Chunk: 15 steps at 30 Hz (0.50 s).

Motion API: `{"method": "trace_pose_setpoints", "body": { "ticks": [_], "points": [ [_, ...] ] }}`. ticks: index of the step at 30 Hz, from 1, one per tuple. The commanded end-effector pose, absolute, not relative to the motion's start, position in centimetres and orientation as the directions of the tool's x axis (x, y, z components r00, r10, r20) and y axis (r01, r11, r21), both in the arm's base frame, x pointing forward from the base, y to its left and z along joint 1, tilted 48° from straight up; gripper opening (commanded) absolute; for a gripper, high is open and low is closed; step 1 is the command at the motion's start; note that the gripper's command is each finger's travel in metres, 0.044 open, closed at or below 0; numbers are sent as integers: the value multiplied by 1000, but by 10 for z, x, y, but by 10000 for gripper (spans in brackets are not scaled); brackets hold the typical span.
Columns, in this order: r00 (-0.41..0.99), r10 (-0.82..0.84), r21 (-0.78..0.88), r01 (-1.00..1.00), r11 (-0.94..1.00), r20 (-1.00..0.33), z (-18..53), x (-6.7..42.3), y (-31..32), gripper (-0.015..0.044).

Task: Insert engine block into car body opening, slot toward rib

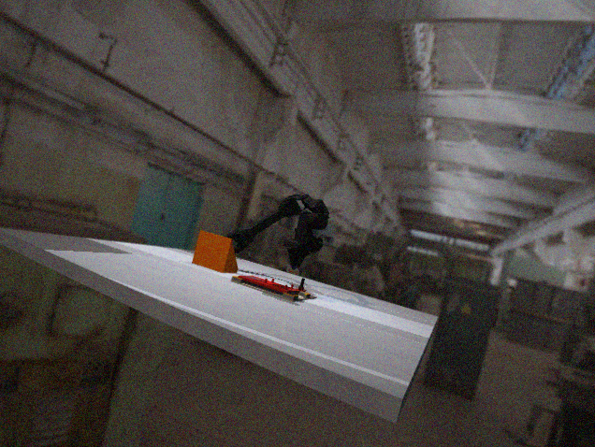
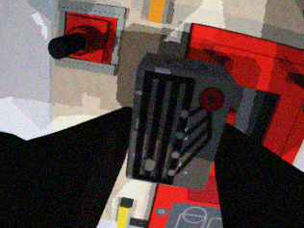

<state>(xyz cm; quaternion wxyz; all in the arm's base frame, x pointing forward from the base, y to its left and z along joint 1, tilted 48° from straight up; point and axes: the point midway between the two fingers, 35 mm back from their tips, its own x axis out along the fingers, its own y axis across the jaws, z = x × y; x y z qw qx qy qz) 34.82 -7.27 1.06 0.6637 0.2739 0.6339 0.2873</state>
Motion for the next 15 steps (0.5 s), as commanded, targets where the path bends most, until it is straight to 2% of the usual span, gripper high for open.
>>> {"method": "trace_pose_setpoints", "body": {
  "ticks": [1,15],
  "points": [
    [21,730,729,-27,684,-683,-5,343,-77,0],
    [17,735,735,-13,678,-678,-46,329,-90,0]
  ]
}}
